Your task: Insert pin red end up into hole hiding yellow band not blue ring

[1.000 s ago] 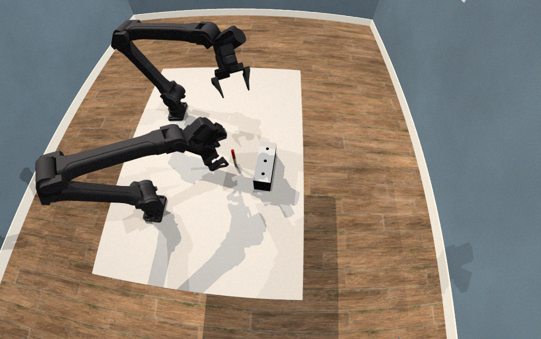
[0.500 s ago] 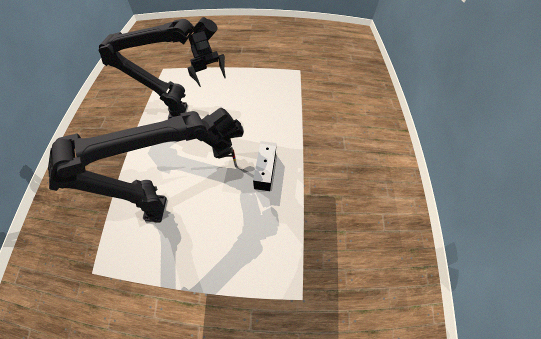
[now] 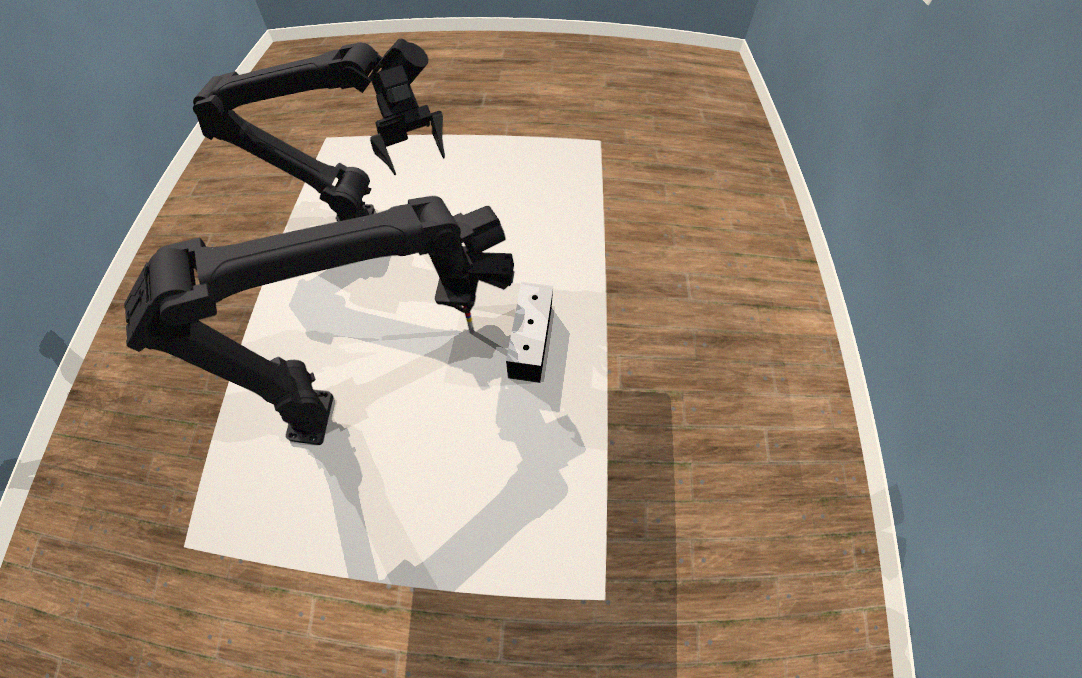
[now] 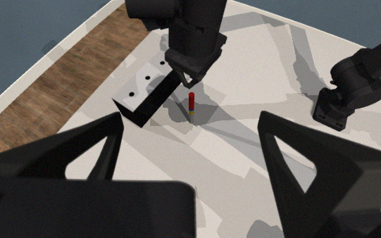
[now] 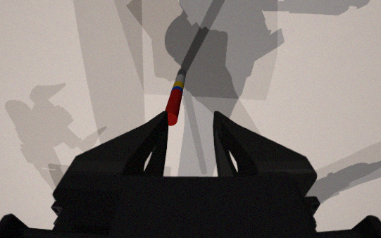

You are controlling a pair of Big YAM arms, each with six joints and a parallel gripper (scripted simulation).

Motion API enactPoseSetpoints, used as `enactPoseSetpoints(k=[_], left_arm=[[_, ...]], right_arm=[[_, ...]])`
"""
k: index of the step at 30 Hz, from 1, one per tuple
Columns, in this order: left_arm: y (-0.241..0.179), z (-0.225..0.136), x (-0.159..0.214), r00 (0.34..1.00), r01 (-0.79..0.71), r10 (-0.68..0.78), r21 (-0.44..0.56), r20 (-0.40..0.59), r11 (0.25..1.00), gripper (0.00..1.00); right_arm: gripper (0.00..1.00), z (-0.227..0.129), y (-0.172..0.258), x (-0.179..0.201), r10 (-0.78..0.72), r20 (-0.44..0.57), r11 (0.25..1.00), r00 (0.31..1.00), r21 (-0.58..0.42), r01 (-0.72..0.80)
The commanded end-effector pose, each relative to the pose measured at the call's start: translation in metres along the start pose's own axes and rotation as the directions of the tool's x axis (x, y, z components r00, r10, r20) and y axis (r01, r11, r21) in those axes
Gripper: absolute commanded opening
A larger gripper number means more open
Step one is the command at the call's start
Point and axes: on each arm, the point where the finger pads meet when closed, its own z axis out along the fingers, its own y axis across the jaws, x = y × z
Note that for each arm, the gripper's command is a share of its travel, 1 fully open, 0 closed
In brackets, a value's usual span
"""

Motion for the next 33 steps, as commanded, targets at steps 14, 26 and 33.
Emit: enactPoseSetpoints(k=[14, 26, 33], left_arm=[[-0.003, -0.013, -0.015, 0.999, -0.037, 0.038, -0.022, 0.036, 0.999, 1.0], [-0.003, -0.013, -0.015, 0.999, -0.037, 0.038, -0.022, 0.036, 0.999, 1.0], [-0.003, -0.013, -0.015, 0.999, -0.037, 0.038, -0.022, 0.036, 0.999, 1.0]], right_arm=[[0.31, 0.044, 0.015, 0.009, 0.053, -0.092, 0.998, 0.994, 0.045, -0.049], [0.14, 0.029, 0.022, 0.007, 0.053, -0.07, 0.998, 0.996, 0.026, -0.052], [0.0, 0.03, 0.02, 0.008, 0.051, -0.073, 0.998, 0.996, 0.03, -0.049]])
